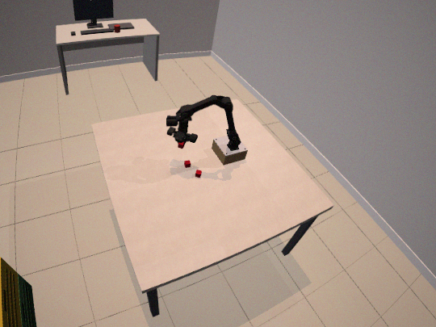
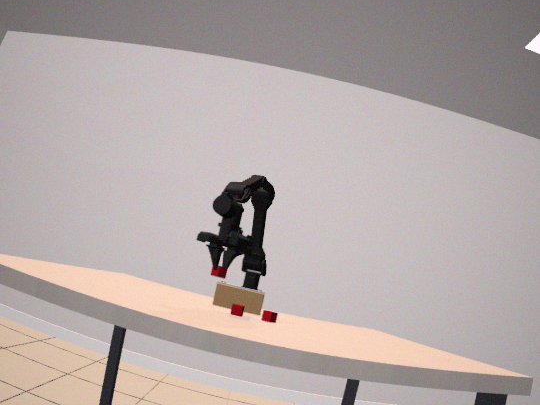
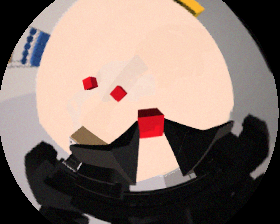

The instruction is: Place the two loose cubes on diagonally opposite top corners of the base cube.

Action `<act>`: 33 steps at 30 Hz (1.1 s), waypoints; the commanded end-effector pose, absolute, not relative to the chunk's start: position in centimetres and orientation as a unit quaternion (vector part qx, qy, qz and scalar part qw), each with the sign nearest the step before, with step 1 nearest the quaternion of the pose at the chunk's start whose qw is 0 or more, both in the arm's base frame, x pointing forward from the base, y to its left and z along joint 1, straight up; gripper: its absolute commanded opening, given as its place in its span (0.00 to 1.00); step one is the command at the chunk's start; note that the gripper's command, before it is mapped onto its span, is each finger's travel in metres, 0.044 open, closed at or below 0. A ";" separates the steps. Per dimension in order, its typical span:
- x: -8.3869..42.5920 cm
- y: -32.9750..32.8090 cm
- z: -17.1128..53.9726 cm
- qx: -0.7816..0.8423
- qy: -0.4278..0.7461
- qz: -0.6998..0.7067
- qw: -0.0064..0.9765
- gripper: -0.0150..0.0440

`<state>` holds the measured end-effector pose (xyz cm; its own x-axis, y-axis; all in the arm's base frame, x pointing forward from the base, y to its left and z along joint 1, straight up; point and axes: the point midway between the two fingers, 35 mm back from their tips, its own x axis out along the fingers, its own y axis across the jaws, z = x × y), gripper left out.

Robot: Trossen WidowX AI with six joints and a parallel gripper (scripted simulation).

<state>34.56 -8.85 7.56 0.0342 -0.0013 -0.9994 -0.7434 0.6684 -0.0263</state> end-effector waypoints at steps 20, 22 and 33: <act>34.4 -1.5 5.8 -0.208 0.667 0.206 0.685 0.43; 34.3 -0.8 5.7 -0.201 0.669 0.199 0.688 0.43; 33.7 2.6 4.9 -0.159 0.679 0.160 0.698 0.43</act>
